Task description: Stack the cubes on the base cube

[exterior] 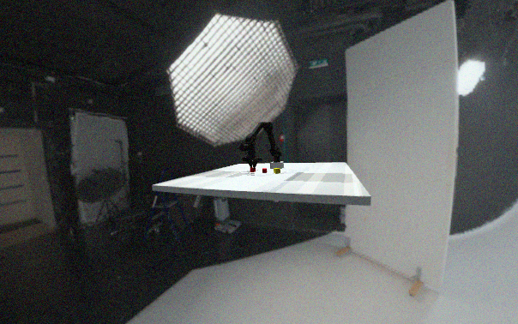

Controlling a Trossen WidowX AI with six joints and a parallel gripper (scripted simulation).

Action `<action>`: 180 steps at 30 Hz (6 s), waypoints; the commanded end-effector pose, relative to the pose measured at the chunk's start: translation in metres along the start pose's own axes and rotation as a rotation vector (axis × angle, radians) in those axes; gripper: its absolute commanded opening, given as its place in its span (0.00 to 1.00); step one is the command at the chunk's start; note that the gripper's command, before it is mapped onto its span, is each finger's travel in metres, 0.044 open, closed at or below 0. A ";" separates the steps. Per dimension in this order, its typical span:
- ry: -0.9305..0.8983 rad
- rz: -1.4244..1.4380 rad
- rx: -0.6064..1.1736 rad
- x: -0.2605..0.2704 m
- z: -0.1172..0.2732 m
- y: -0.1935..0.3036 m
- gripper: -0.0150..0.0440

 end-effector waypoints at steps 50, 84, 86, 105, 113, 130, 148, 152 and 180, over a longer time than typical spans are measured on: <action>-0.001 0.572 -0.023 0.066 0.079 0.016 0.43; -0.002 1.523 -0.027 0.161 0.063 0.064 0.43; -0.002 1.579 -0.027 0.166 0.062 0.067 0.43; -0.003 2.013 -0.031 0.201 0.055 0.099 0.43; -0.003 2.013 -0.031 0.201 0.055 0.099 0.43; -0.003 2.015 -0.031 0.201 0.029 0.098 0.43; -0.003 2.015 -0.031 0.201 0.029 0.098 0.43; -0.003 2.015 -0.031 0.201 0.029 0.098 0.43; -0.003 2.015 -0.031 0.201 0.028 0.098 0.43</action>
Point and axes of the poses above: the point midway between the two fingers, 35 mm back from their tips, its own z axis back along the fingers, its own x axis across the jaws, y = z × x, the point moved 9 cm from there along z, back along the fingers, and after that the axes turned 9 degrees about z, right-handed, at the moved point
